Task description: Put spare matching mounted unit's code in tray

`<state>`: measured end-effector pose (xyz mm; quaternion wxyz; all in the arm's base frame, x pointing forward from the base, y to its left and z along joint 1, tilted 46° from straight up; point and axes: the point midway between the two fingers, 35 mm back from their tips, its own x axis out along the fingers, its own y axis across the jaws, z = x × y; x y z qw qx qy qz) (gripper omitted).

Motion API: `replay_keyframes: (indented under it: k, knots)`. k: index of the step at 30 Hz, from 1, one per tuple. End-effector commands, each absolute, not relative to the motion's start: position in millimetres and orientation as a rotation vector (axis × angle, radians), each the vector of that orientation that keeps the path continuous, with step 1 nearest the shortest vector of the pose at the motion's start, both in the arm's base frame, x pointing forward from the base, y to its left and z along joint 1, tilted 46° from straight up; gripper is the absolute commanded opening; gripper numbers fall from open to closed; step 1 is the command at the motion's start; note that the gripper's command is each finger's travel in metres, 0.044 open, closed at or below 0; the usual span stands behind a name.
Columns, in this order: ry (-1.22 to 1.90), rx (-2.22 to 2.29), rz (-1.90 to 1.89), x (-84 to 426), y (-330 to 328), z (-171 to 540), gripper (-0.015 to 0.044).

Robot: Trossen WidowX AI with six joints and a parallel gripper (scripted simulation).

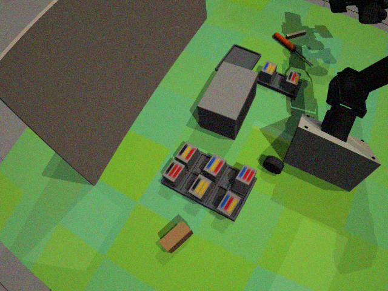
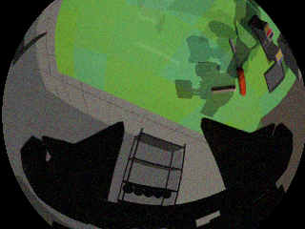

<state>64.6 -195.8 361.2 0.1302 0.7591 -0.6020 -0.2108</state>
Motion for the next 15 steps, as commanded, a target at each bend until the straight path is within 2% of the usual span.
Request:
replay_keyframes:
  k: [1, 8, 15]
  knots:
    - [-1.749, 2.205, -0.612, 64.6, -195.8, 361.2, 0.0426]
    - [-1.683, 2.198, -0.682, 72.9, -198.3, 358.4, 0.044]
    - [-0.884, 1.963, -1.211, 167.0, -202.0, 323.0, 0.044]
